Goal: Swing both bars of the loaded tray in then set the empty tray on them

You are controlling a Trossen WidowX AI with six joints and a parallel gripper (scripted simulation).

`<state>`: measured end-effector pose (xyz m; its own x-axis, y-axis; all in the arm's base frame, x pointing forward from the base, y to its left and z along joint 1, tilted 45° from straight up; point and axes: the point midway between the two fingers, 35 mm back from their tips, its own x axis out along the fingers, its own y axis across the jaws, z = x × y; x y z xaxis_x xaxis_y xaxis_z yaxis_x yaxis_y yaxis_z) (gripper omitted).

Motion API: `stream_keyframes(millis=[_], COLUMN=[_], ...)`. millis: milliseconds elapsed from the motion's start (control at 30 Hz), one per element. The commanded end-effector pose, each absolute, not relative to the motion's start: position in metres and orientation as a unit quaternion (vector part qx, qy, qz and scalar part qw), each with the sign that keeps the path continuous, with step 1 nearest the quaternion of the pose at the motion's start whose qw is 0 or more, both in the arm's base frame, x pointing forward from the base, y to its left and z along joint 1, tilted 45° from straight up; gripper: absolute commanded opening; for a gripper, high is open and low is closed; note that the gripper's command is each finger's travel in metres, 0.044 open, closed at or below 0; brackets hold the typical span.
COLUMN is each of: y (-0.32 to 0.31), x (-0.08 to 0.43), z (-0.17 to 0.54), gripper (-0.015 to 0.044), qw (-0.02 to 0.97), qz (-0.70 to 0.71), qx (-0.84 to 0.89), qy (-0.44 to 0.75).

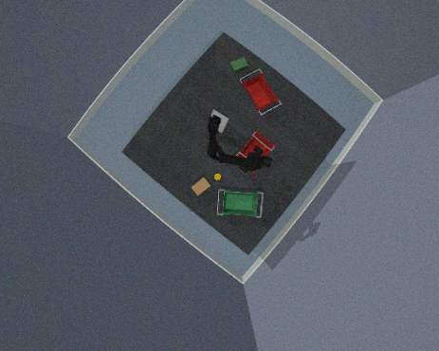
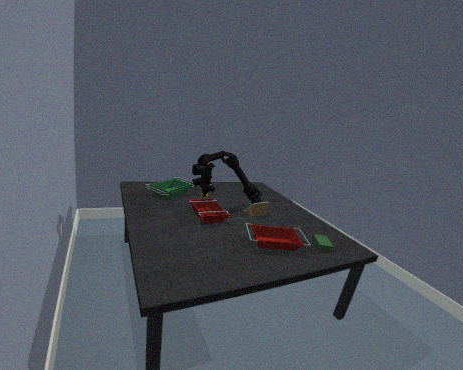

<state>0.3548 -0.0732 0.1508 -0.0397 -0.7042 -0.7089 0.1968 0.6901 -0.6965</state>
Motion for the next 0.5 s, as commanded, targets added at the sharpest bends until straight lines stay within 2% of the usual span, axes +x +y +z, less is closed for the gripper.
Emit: stream_keyframes(millis=[0,300,467], y=[-0.073,-0.067,0.001], x=[0.355,0.354,0.366], z=[0.151,0.153,0.106], gripper=[0.0052,0.0289,0.042], qw=[0.664,0.659,0.678], qz=[-0.339,-0.333,-0.327], qx=[-0.199,-0.206,-0.173], qy=[0.636,0.642,0.635])
